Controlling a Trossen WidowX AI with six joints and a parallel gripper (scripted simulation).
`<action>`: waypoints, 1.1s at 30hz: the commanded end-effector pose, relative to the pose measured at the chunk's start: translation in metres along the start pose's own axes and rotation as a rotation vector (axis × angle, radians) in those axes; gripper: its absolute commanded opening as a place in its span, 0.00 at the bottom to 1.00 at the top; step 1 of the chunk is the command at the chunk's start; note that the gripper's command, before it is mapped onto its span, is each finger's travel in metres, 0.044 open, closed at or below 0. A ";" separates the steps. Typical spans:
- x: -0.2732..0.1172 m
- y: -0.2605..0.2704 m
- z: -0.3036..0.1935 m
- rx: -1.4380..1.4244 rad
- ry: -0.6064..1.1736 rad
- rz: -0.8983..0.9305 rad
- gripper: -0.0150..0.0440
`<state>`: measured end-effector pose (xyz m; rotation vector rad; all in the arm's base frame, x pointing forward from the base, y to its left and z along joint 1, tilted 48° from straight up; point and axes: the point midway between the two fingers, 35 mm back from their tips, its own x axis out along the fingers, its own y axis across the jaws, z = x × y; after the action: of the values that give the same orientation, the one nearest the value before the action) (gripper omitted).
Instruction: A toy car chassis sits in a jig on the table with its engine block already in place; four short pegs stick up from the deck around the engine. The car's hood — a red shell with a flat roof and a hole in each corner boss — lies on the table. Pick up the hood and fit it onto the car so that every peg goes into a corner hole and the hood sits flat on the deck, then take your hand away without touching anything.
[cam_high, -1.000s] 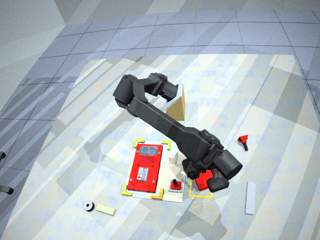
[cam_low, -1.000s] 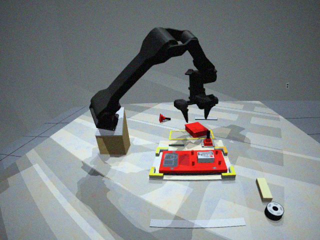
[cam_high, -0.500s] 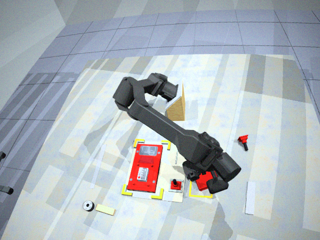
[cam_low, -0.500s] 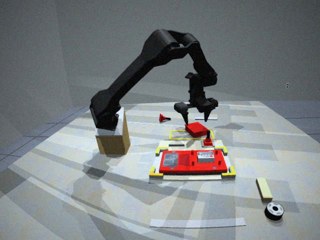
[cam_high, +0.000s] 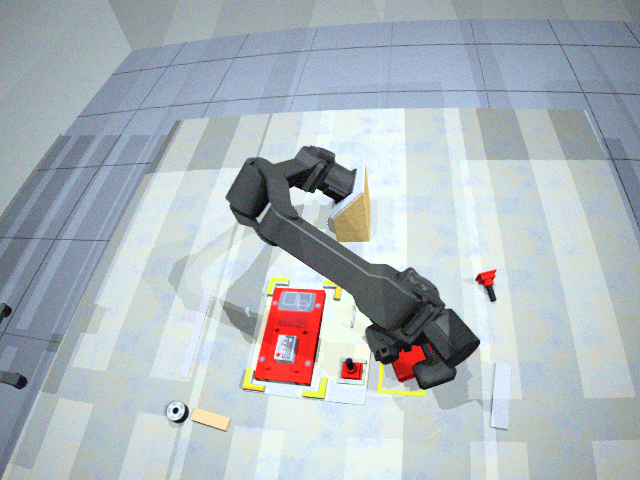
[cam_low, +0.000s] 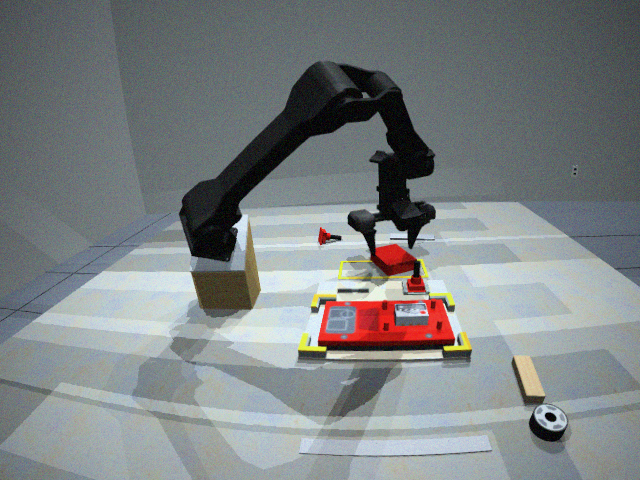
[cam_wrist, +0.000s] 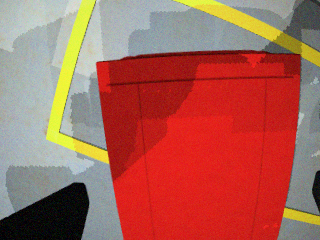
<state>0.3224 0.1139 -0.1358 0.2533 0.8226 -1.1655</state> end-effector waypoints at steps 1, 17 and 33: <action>0.003 0.000 0.000 -0.008 -0.006 0.000 1.00; 0.010 0.000 0.000 -0.008 -0.006 0.000 1.00; 0.018 0.000 0.000 -0.008 -0.006 0.000 1.00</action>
<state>0.3250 0.1025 -0.1466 0.2530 0.8219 -1.1653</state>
